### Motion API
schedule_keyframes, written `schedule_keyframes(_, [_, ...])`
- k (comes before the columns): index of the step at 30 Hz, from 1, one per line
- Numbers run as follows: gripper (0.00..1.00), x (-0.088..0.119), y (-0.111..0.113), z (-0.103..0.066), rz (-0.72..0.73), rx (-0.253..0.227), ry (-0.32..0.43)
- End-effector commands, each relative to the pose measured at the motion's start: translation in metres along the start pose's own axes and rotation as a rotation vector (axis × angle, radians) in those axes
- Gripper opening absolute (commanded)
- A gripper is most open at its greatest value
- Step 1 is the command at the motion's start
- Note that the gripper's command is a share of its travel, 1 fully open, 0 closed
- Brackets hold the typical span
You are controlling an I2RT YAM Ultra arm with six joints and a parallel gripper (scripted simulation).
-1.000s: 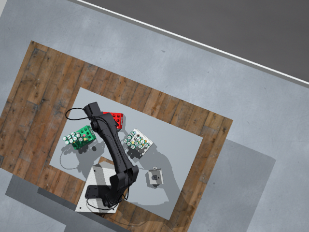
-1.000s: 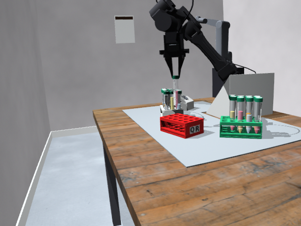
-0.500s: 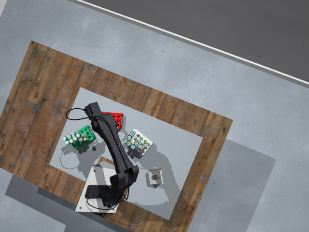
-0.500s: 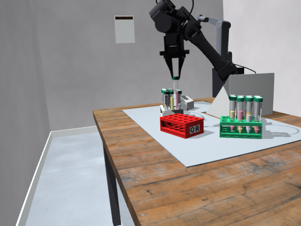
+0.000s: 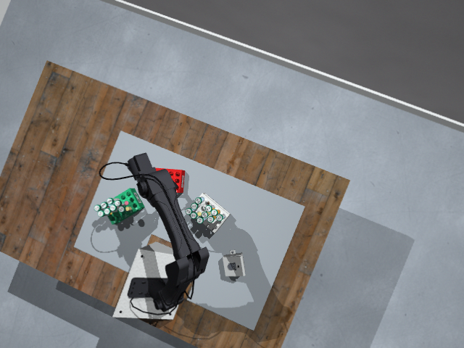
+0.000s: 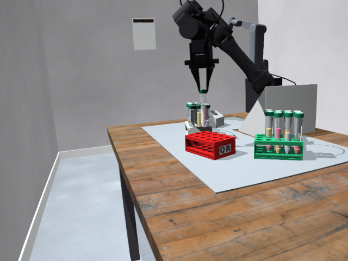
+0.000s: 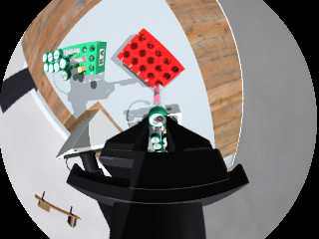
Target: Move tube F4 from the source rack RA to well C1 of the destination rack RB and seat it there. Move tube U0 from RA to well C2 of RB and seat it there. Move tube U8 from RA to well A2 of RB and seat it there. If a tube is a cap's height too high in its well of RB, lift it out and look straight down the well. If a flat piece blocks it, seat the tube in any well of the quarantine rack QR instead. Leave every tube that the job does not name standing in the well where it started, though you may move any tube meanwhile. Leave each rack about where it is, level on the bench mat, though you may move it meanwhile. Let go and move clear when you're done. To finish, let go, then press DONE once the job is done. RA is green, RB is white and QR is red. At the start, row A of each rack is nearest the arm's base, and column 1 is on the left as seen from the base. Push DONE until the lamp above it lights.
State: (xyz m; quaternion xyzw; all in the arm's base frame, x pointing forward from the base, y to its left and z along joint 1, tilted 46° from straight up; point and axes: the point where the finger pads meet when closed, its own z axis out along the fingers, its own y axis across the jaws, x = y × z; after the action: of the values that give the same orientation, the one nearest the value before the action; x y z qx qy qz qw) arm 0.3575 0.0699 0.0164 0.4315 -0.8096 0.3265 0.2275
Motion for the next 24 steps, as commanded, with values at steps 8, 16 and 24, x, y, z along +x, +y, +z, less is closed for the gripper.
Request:
schedule_keyframes(8, [0.00, -0.0009, -0.0027, -0.0047, 0.009, 0.023, -0.033])
schedule_keyframes(16, [0.00, -0.0022, -0.0021, -0.0032, 0.006, 0.026, -0.035])
schedule_keyframes(24, [0.00, -0.0012, -0.0048, -0.0002, 0.013, 0.024, -0.035])
